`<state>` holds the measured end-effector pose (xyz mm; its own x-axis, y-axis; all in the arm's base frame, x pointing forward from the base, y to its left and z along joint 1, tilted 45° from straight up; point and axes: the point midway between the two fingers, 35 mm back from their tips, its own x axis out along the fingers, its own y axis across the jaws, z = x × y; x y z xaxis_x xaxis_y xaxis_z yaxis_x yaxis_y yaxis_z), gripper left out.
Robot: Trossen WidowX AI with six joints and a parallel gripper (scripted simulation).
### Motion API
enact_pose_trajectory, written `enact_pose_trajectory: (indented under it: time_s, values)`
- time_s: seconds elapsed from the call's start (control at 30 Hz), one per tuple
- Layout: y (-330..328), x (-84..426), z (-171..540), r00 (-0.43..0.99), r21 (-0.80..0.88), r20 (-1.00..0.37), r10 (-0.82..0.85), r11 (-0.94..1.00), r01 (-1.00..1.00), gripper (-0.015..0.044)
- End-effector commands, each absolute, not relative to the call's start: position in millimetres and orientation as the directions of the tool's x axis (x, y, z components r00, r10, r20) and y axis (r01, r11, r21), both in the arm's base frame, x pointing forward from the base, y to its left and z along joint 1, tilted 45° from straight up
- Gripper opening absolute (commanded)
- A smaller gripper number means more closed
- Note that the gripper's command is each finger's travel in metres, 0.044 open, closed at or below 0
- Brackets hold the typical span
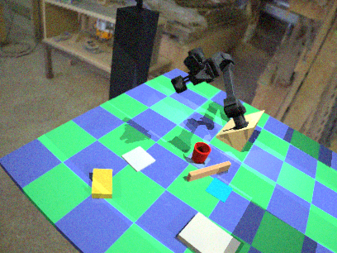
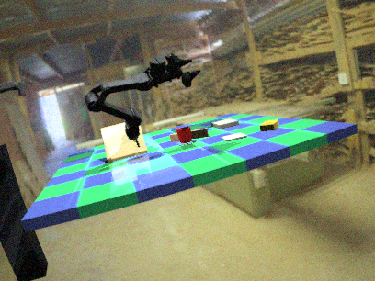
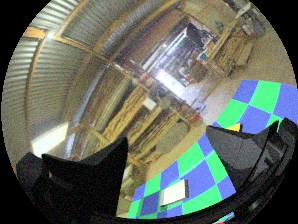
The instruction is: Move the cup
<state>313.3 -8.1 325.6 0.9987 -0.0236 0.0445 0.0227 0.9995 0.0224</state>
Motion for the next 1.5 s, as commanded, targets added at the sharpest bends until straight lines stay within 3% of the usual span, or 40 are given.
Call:
enact_pose_trajectory:
  time_s: [0.0,0.2,0.3,0.4,0.57,0.63,1.47]
  values:
    - [-8.6,315.1,321.5,0.999,0.017,0.026,-0.029,0.999,0.028,0.0374]
    - [-18.9,332.9,200.3,0.854,-0.235,-0.49,-0.177,0.97,0.067,0.0216]
    - [-25.3,316.9,141.8,0.654,-0.399,-0.704,-0.277,0.916,-0.042,0.0148]
    - [-33.9,285.2,96.8,0.399,-0.514,-0.827,-0.397,0.821,-0.248,0.0148]
    - [-53.9,224.1,66.8,-0.02,-0.445,-0.772,-0.635,0.563,-0.696,0.0148]
    - [-58.8,212.3,67.9,-0.094,-0.37,-0.715,-0.693,0.489,-0.79,0.0148]
    - [-69.2,217.8,57.8,-0.099,-0.361,-0.71,-0.697,0.482,-0.799,0.0148]
